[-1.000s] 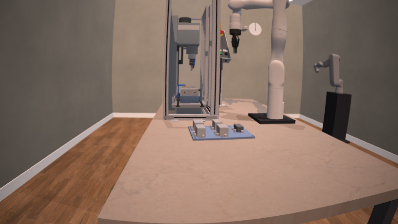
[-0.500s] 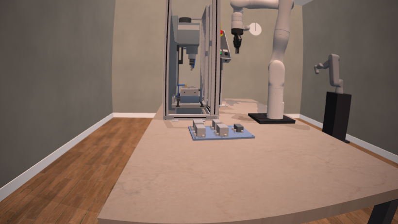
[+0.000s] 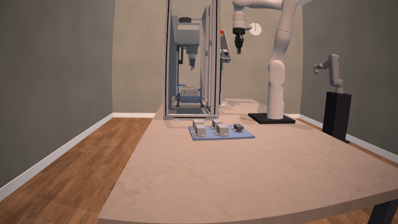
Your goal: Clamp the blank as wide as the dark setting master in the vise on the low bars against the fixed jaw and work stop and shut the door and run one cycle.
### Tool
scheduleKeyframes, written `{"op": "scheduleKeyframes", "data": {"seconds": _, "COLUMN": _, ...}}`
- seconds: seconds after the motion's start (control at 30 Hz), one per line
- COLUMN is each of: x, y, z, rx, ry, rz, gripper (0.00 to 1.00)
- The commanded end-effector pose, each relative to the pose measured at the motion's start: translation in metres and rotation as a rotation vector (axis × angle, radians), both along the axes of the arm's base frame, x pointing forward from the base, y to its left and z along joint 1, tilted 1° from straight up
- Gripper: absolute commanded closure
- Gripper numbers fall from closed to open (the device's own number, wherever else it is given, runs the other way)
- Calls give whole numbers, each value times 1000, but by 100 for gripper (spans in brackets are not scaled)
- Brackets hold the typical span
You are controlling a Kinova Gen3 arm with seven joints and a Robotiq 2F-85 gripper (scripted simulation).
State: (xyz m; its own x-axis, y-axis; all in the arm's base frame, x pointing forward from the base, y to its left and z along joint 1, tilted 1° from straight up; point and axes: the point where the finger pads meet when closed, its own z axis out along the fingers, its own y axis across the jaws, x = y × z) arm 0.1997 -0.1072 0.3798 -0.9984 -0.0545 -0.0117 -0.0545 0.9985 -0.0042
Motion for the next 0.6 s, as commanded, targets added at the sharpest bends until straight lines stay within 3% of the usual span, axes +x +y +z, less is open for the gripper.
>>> {"op": "scheduleKeyframes", "data": {"seconds": 0.0, "x": 0, "y": 30, "z": -3, "rx": -4, "ry": -2, "rz": -3, "gripper": 90}}
{"op": "scheduleKeyframes", "data": {"seconds": 0.33, "x": 0, "y": 30, "z": -3, "rx": -4, "ry": -2, "rz": -3, "gripper": 90}}
{"op": "scheduleKeyframes", "data": {"seconds": 0.5, "x": -3, "y": 90, "z": -10, "rx": -4, "ry": -2, "rz": -3, "gripper": 90}}
{"op": "scheduleKeyframes", "data": {"seconds": 0.57, "x": -3, "y": 90, "z": -10, "rx": -4, "ry": -2, "rz": -3, "gripper": 90}}
